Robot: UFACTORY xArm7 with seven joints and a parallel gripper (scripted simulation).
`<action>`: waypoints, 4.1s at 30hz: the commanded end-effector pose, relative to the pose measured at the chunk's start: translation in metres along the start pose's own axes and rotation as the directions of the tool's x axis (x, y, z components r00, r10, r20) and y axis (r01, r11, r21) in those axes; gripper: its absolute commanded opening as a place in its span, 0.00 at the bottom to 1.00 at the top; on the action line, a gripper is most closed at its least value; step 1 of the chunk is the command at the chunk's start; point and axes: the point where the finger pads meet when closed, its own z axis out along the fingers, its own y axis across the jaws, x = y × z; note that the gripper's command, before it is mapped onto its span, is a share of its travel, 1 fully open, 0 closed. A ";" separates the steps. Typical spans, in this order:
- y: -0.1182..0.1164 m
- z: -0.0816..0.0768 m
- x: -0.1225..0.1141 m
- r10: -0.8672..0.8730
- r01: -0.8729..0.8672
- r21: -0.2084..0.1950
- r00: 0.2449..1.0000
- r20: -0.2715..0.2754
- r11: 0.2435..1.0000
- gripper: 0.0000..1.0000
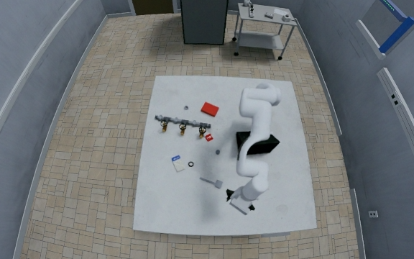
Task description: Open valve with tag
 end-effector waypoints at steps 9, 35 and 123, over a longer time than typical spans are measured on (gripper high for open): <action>0.181 -0.034 -0.032 0.281 -0.279 -0.154 0.960 -0.008 0.948 1.00; 0.400 -0.004 -0.308 0.788 -0.747 -0.251 0.593 0.167 0.615 1.00; 0.430 0.042 -0.345 0.931 -0.894 -0.262 -0.347 -0.113 -0.365 1.00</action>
